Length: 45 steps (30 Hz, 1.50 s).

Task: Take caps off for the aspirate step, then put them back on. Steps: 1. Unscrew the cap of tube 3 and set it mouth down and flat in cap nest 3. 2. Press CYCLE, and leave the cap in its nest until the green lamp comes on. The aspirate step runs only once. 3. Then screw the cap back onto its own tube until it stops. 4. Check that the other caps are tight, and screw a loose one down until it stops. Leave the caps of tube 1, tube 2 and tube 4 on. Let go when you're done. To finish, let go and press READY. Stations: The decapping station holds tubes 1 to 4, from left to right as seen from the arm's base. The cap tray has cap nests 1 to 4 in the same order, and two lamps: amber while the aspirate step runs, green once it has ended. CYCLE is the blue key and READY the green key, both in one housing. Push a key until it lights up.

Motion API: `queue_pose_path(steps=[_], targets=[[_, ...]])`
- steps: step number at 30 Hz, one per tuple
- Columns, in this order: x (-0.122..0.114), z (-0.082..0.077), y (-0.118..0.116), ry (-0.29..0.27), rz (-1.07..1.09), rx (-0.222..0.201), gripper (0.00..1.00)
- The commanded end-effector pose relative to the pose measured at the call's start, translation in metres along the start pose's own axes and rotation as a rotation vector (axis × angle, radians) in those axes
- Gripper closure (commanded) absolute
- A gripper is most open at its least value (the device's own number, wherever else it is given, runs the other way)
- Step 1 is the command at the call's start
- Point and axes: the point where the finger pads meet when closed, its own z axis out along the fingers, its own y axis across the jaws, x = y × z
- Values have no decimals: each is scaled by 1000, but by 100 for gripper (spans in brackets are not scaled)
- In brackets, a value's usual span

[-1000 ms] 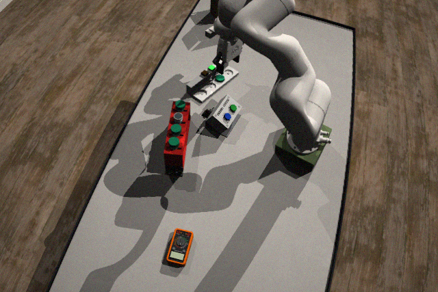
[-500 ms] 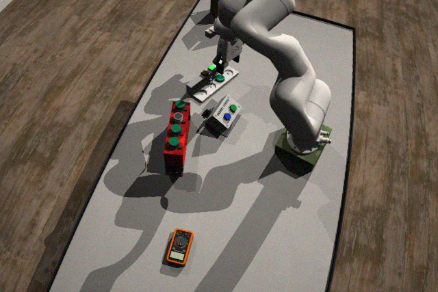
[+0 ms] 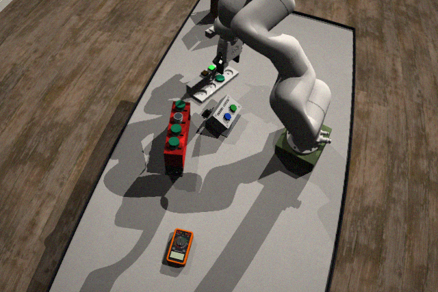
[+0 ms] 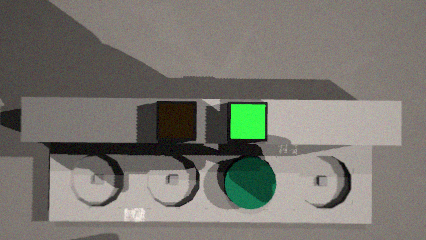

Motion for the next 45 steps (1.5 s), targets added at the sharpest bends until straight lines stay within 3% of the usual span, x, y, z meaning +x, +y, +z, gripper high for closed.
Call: queue_pose_path(steps=[1, 17, 18, 26, 27, 35, 45], targets=[[1, -2, 1, 4, 0, -1, 0], [1, -2, 1, 4, 0, -1, 0], [4, -9, 0, 4, 1, -1, 54], [27, -71, -6, 4, 0, -1, 54], [28, -73, -6, 5, 0, -1, 54], [28, -73, -6, 5, 0, -1, 54], [28, -23, -6, 4, 1, -1, 54]])
